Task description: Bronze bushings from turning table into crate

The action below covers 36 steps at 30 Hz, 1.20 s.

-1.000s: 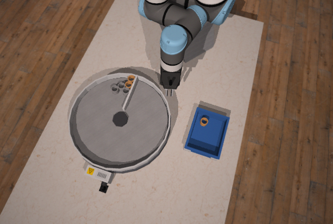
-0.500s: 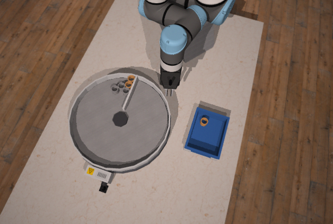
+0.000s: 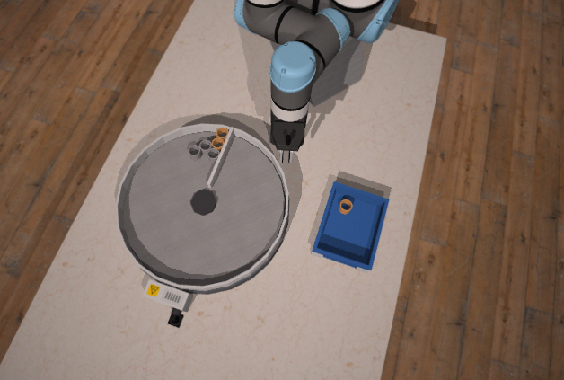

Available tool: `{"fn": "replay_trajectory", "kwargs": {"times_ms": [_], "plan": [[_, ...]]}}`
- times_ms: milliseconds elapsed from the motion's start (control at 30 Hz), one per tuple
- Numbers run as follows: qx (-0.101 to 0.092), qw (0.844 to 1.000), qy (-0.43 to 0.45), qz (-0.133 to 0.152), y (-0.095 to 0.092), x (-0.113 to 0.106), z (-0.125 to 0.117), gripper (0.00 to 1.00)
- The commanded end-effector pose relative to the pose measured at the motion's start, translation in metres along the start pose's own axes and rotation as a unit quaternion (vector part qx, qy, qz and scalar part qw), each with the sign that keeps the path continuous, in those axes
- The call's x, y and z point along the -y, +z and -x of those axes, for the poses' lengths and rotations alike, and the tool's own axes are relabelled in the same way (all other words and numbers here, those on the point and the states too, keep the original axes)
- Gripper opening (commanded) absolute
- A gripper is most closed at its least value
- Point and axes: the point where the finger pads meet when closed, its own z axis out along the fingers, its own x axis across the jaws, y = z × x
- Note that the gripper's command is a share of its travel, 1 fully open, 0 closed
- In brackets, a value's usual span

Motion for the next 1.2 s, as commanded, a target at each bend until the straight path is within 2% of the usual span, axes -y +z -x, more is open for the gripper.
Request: {"fn": "replay_trajectory", "kwargs": {"times_ms": [0,300,333,467,867,900,1033,1167], "plan": [[0.000,1.000,0.000,0.000,0.001,-0.023,-0.046,0.40],[0.000,1.000,0.000,0.000,0.001,-0.023,-0.046,0.40],[0.000,1.000,0.000,-0.001,0.000,-0.004,-0.008,0.40],[0.001,1.000,-0.001,0.000,0.001,-0.022,-0.044,0.40],[0.001,1.000,-0.001,0.000,0.001,-0.022,-0.044,0.40],[0.000,1.000,0.000,-0.001,0.000,-0.004,-0.010,0.40],[0.001,1.000,-0.001,0.000,0.001,-0.023,-0.046,0.40],[0.001,1.000,-0.001,0.000,0.001,-0.023,-0.046,0.40]]}}
